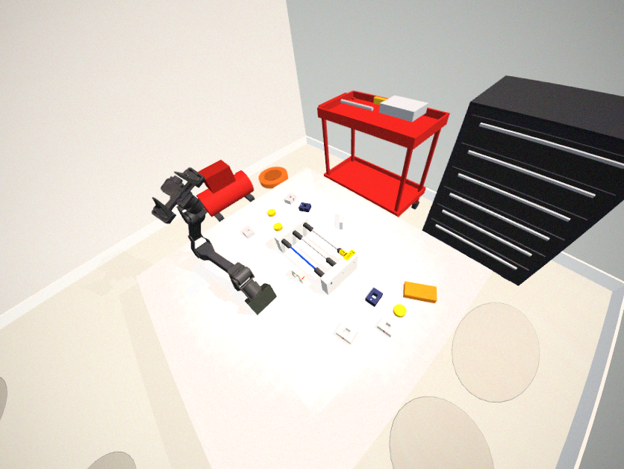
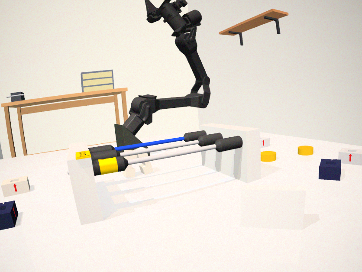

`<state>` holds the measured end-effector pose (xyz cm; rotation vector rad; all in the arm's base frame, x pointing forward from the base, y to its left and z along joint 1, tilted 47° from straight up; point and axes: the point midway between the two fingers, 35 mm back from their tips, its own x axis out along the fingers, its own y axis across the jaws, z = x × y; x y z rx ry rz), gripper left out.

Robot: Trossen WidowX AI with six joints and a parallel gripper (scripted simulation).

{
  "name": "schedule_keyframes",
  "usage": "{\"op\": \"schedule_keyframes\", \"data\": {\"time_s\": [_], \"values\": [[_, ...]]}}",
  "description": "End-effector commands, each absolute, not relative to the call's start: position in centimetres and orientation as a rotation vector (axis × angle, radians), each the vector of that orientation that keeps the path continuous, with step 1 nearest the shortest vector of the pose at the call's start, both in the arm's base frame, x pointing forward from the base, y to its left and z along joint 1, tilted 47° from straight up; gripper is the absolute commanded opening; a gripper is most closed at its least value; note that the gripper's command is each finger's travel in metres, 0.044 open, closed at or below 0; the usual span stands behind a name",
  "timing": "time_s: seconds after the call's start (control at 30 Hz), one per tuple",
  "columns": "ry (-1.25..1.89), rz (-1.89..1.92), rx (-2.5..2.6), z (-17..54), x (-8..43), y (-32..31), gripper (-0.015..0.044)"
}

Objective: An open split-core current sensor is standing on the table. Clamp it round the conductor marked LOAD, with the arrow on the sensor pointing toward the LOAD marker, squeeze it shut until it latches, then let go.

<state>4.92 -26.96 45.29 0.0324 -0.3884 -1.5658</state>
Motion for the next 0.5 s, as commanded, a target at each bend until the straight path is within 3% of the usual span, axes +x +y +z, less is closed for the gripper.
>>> {"op": "schedule_keyframes", "data": {"time_s": [0.0, 0.23, 0.47], "values": [[-0.309, -1.326, 0.046, 43.3, 11.3, -26.3, 0.0440], [-0.203, -0.900, 0.051, 39.9, 21.3, -21.1, 0.0440], [-0.119, -0.468, 0.035, 36.3, 28.5, -12.1, 0.0440]]}}
